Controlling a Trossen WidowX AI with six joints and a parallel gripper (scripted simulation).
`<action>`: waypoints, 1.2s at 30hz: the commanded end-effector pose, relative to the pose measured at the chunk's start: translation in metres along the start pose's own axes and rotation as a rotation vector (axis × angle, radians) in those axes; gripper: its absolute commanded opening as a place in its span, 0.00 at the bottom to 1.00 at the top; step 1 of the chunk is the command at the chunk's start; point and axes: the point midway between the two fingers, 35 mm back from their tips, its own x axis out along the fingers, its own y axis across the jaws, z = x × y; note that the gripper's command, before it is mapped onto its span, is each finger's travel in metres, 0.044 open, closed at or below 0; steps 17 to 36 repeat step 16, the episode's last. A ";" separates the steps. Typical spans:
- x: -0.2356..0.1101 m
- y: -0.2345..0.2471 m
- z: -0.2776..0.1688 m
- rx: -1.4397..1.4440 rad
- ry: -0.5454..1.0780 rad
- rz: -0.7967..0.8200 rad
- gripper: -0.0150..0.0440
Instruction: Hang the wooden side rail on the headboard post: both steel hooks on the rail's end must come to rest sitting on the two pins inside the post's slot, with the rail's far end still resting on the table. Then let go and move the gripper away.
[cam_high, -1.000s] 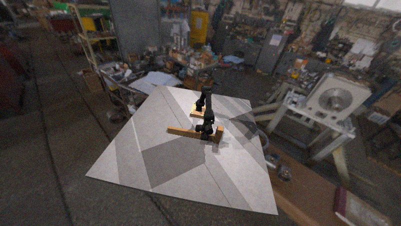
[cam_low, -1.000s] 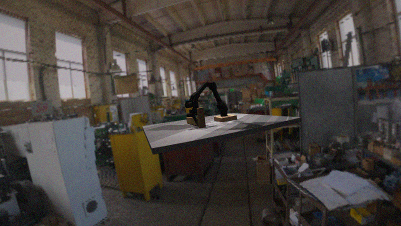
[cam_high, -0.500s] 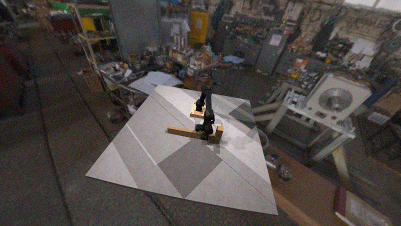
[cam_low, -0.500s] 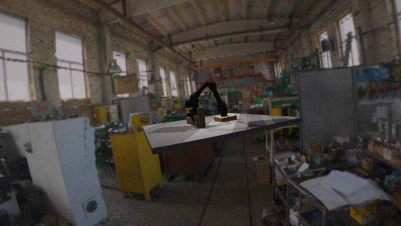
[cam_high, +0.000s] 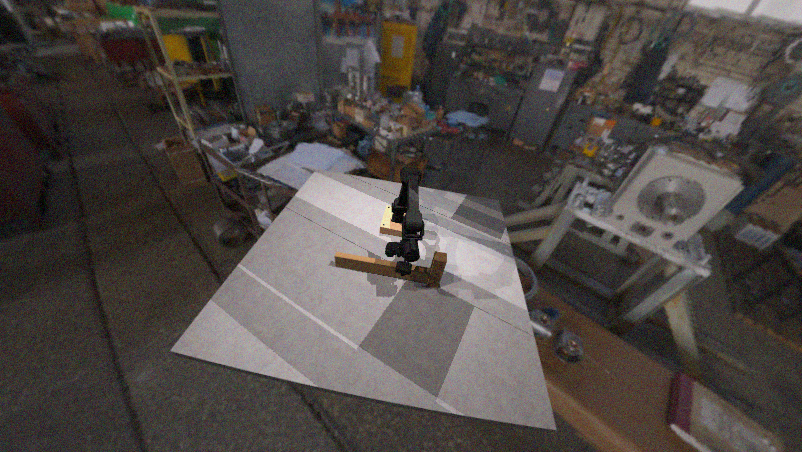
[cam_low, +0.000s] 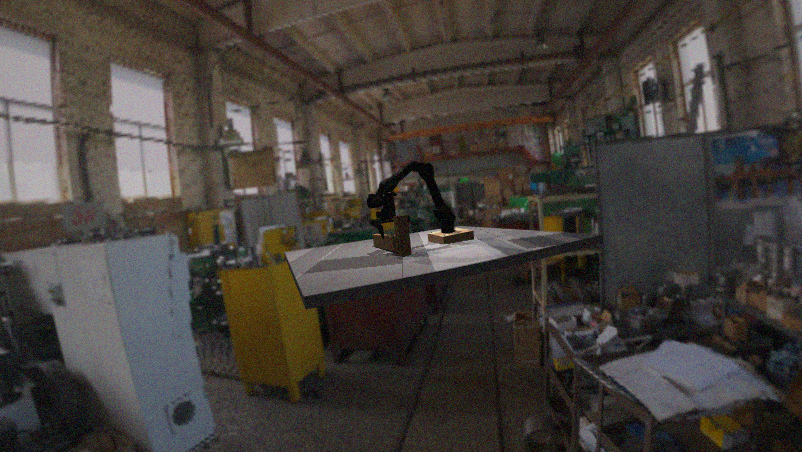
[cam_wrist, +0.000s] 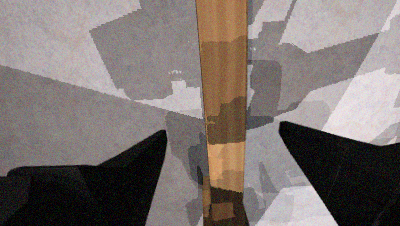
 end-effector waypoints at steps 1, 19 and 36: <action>-0.002 -0.001 0.005 -0.004 0.002 0.005 1.00; 0.000 0.000 0.003 0.005 -0.001 0.000 1.00; 0.000 0.000 0.003 0.005 -0.001 0.000 1.00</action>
